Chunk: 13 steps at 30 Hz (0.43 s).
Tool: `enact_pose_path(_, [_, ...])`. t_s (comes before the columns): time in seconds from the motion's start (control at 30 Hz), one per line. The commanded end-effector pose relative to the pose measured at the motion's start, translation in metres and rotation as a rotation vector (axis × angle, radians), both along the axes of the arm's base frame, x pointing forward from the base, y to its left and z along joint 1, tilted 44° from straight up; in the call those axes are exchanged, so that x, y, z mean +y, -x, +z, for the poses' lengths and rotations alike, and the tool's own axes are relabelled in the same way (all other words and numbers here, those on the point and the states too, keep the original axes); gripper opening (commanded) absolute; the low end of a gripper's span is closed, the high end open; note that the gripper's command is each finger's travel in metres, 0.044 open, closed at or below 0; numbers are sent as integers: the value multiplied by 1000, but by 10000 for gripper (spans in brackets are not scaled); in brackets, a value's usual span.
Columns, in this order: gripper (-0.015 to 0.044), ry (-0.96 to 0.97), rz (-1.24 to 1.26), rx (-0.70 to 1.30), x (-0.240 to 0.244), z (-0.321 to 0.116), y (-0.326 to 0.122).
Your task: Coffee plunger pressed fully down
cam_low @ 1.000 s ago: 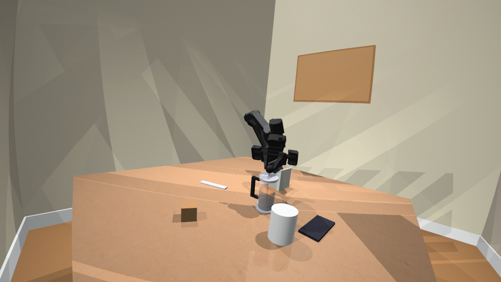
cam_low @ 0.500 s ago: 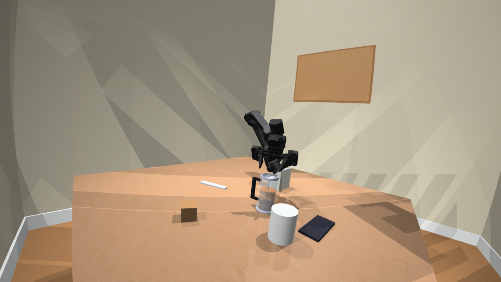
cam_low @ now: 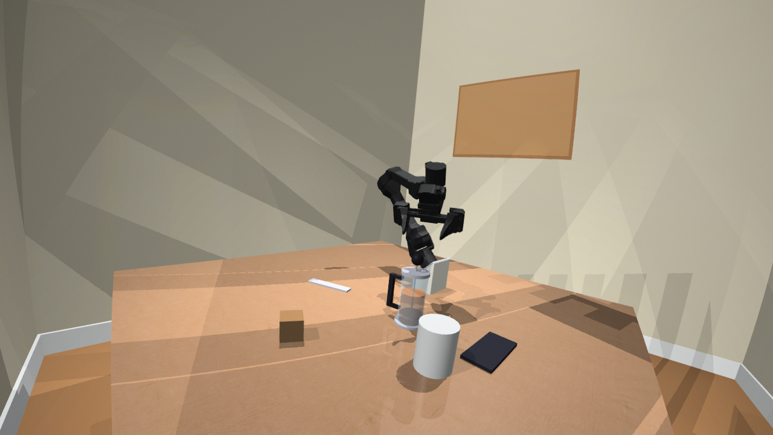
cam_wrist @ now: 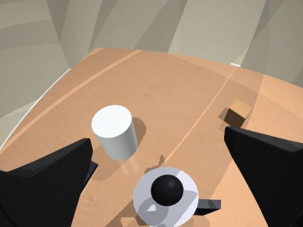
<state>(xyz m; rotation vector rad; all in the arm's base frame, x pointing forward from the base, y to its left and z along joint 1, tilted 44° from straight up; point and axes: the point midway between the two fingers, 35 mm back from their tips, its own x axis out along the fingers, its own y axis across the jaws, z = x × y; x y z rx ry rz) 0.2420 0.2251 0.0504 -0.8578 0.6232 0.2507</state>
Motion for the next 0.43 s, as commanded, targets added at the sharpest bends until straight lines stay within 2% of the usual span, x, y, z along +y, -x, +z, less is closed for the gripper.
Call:
enact_pose_path(0.0, [440,-1,-8,-9,5,19,8])
enact_pose_path(0.4, [440,-1,-8,-9,5,18,8])
